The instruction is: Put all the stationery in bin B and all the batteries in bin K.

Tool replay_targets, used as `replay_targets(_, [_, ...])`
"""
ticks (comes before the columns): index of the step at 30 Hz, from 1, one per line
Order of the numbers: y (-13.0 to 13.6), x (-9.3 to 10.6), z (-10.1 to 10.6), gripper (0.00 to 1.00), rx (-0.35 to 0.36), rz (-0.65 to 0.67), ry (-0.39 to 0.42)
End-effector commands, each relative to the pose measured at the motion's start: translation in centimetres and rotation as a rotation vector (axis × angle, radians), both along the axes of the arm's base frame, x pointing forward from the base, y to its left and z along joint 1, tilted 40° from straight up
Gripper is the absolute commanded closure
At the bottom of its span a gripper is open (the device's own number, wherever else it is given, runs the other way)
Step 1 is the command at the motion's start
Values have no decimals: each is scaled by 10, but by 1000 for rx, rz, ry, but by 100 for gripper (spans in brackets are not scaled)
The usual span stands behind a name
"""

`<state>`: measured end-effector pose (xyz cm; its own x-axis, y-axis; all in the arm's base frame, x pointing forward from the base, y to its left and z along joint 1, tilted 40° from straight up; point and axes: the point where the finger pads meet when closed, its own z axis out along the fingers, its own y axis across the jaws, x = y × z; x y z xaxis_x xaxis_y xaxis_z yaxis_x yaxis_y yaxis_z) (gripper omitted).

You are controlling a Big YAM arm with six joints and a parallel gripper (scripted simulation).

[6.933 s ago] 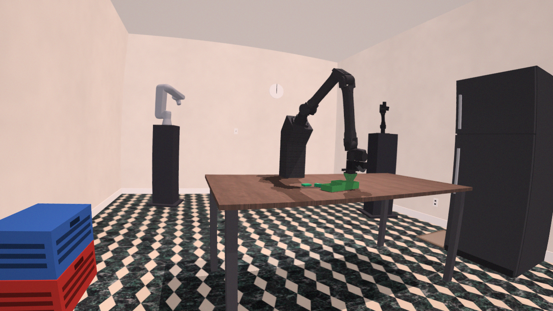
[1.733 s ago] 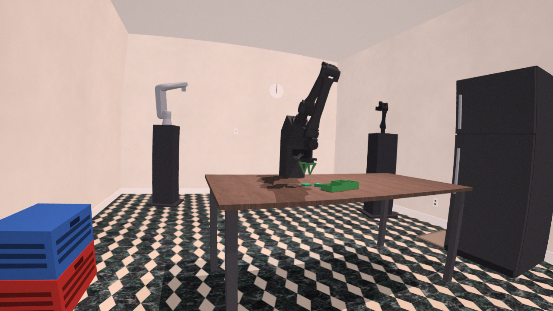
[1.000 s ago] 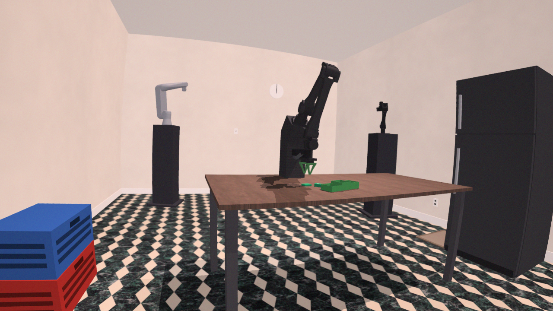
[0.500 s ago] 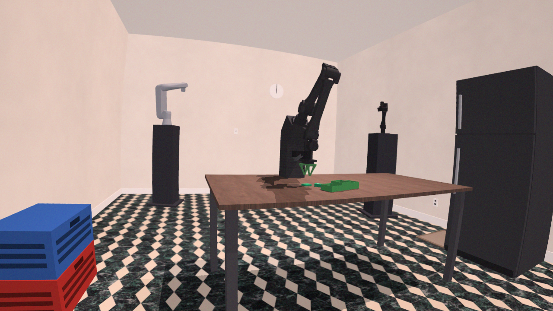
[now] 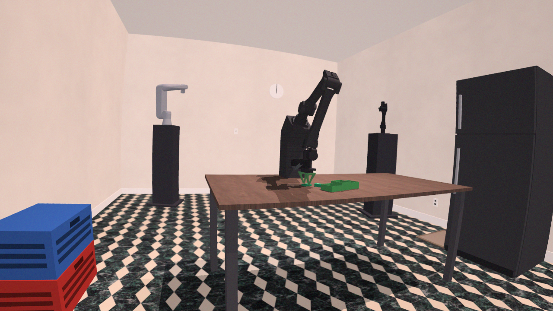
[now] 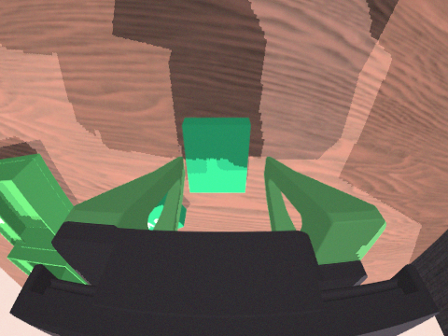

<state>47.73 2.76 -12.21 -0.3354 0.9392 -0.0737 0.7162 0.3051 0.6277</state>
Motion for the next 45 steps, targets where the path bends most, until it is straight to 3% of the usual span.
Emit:
replay_targets(1, [-1, -1, 11, 47, 5, -16, -6])
replay_targets(4, [-2, 6, 15, 47, 3, -15, -18])
replay_targets(5, [-2, 2, 0, 47, 3, -14, 7])
replay_targets(13, [6, 9, -8, 47, 4, -4, -10])
replay_targets(14, [6, 1, -11, 47, 4, -4, 2])
replay_targets(20, [2, 11, 3, 47, 4, -11, -15])
replay_targets(25, [0, 4, -4, 47, -1, -7, -1])
replay_targets(26, [0, 4, -4, 66, -1, -7, -1])
replay_targets(45, [0, 3, -4, 66, -1, -7, -1])
